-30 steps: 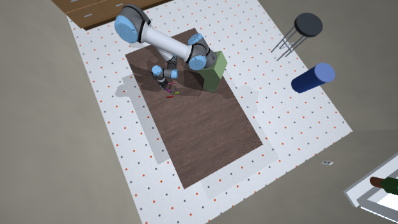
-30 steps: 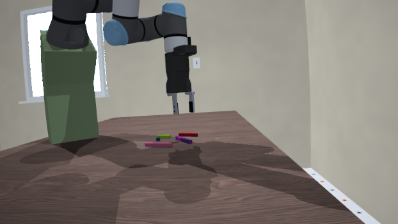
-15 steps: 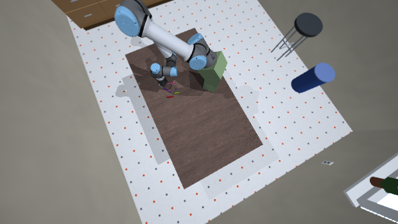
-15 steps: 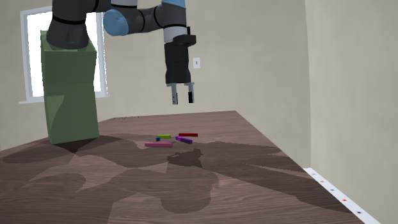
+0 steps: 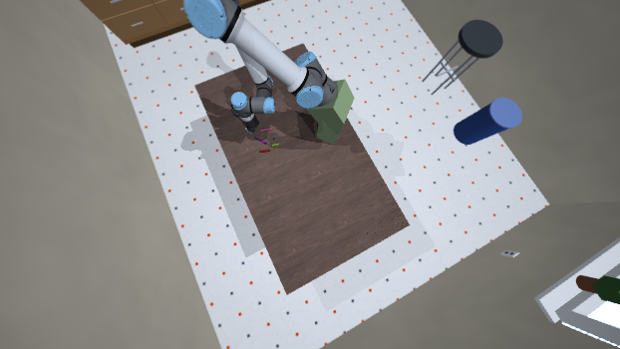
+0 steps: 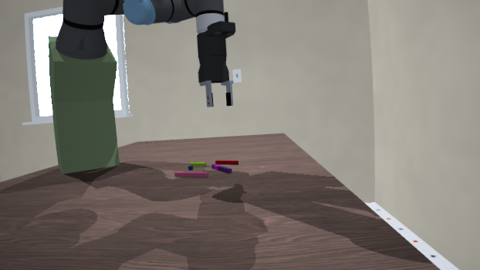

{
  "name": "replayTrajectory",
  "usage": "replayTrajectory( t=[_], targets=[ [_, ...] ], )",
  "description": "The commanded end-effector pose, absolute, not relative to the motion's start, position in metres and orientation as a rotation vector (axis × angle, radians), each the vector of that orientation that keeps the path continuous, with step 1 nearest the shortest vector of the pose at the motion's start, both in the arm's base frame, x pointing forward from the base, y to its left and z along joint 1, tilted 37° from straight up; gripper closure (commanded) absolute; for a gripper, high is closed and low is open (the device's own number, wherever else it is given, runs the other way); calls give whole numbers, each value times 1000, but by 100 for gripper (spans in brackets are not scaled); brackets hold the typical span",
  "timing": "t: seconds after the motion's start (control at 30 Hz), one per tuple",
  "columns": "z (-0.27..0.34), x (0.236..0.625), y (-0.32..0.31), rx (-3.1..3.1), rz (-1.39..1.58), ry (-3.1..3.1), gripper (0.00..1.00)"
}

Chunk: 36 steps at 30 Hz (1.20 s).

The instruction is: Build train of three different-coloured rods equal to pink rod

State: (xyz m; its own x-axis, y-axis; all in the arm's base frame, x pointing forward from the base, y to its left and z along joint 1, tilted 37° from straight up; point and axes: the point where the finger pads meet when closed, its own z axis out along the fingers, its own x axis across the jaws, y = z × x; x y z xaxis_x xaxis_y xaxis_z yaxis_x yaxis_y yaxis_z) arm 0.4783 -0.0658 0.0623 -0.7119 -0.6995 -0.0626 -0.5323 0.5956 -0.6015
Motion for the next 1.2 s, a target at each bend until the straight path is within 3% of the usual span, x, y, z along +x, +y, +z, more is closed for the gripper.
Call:
replayTrajectory(
  t=[0.0,1.17],
  targets=[
    [69,475,-63,-1006,-814,2534,0],
    [72,473,-61,-1006,-814,2534,0]
  ],
)
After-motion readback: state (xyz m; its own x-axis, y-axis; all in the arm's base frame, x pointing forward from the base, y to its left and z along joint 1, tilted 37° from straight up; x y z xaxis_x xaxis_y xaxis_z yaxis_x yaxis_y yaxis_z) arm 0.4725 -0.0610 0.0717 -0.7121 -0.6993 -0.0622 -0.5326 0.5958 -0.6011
